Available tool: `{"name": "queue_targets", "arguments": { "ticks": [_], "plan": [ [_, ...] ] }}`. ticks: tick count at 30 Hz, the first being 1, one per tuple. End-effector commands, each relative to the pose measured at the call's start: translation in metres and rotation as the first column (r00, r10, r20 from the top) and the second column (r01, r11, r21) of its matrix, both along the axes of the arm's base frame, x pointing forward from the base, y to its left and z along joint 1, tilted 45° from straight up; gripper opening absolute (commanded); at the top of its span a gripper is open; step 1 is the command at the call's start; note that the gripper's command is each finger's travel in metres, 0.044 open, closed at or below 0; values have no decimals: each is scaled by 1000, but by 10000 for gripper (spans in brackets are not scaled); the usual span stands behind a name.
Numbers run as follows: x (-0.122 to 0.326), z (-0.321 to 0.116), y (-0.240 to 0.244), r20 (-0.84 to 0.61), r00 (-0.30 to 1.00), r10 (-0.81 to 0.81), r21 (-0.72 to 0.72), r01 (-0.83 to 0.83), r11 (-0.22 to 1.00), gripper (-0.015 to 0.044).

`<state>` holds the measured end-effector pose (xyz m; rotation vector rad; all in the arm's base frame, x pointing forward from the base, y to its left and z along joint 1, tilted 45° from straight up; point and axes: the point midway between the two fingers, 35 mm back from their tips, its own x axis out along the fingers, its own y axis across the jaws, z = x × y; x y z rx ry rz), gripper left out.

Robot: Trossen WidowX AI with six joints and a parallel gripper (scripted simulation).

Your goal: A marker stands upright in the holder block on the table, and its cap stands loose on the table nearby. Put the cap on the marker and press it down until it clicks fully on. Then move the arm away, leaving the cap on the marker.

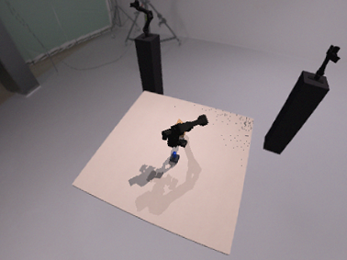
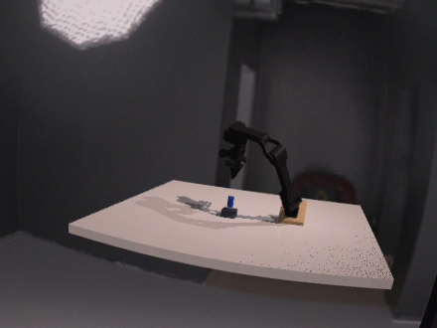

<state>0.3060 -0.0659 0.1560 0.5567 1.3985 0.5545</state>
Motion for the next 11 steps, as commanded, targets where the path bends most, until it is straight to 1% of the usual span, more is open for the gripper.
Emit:
{"name": "queue_targets", "arguments": {
  "ticks": [1,8,9,11],
  "plan": [
    [0,2,-2,5,1000,4,-8,-4,1000,236],
    [0,2,-2,5,1000,4,-8,-4,1000,420],
    [0,2,-2,5,1000,4,-8,-4,1000,440],
    [0,2,-2,5,1000,4,-8,-4,1000,440]
  ]
}}
